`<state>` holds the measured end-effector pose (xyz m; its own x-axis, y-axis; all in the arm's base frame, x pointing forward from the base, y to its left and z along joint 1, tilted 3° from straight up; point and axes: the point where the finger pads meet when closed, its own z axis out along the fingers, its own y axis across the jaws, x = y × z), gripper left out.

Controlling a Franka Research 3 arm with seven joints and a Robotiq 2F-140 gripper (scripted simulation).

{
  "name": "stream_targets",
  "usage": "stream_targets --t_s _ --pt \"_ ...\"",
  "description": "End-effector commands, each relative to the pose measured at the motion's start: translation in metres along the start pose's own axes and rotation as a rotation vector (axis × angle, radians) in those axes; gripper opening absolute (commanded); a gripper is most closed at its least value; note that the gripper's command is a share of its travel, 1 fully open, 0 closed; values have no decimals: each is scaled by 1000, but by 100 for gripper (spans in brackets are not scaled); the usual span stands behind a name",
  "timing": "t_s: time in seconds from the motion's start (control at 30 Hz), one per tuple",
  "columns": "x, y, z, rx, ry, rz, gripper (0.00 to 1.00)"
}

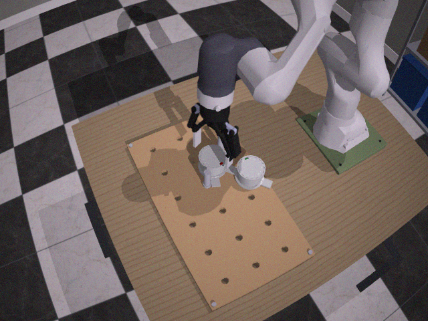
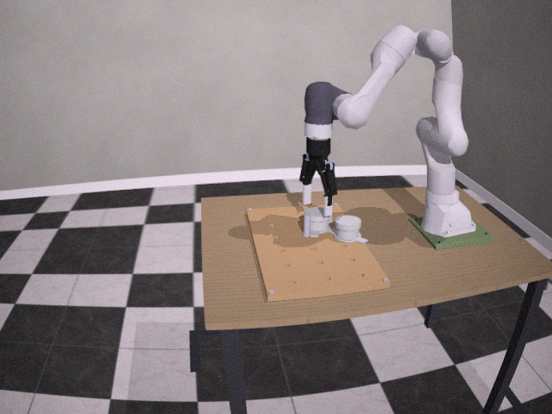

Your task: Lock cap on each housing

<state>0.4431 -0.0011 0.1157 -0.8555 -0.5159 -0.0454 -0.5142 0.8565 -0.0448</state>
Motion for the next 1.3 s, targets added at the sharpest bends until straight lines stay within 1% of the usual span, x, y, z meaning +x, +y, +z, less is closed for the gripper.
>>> stream_targets --t_s 0.0,0.1,0.6,0.67,0.97,1.27 --pt "2 0 -7 0 7 3 78" --pt "2 0 -9 0 7 3 78" --pt "2 0 -40 0 7 3 78" --pt "2 0 -40 0 7 3 78" --pt "2 0 -52 0 7 3 78" --pt "2 0 -54 0 7 3 78"
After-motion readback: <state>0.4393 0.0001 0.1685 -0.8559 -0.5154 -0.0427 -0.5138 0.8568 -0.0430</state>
